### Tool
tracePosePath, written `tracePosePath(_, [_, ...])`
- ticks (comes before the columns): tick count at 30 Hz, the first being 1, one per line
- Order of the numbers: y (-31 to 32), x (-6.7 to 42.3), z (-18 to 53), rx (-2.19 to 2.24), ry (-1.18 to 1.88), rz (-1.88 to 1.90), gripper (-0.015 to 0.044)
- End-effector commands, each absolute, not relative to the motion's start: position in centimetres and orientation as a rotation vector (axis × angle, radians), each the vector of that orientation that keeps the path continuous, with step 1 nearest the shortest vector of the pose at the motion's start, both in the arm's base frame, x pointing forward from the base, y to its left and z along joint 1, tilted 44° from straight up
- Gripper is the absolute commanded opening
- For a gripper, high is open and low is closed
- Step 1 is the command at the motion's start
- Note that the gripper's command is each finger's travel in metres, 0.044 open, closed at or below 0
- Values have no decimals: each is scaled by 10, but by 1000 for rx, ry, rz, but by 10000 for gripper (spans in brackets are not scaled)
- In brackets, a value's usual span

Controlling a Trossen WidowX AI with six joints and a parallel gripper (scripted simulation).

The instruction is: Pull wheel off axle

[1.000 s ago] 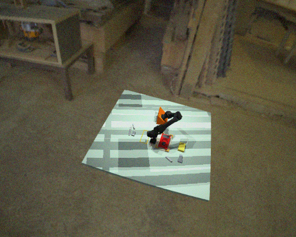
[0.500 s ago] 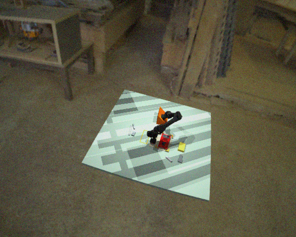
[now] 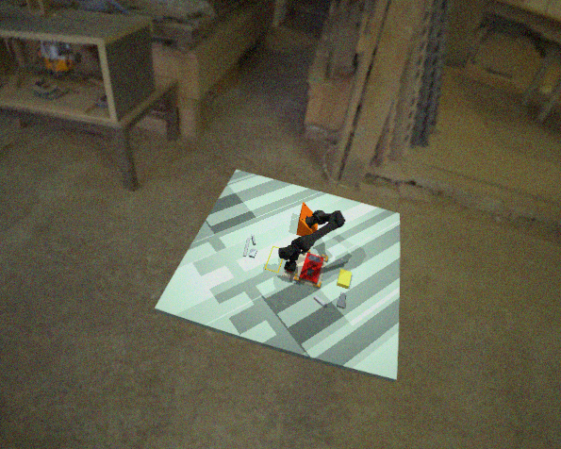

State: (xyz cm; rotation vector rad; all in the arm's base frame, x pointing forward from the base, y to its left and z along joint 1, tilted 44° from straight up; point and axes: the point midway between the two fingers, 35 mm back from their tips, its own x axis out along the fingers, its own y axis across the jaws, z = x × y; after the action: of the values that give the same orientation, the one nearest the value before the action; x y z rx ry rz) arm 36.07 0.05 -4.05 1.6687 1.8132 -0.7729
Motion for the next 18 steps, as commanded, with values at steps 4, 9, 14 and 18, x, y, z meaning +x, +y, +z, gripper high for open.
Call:
tracePosePath(4, [-3,361,-37,1671,1808,-772,0])
tracePosePath(9, [-4,361,-36,1671,1808,-772,0])
tracePosePath(14, [-6,361,-35,1671,1808,-772,0])
tracePosePath(18, [-6,361,-34,1672,1808,-772,0])
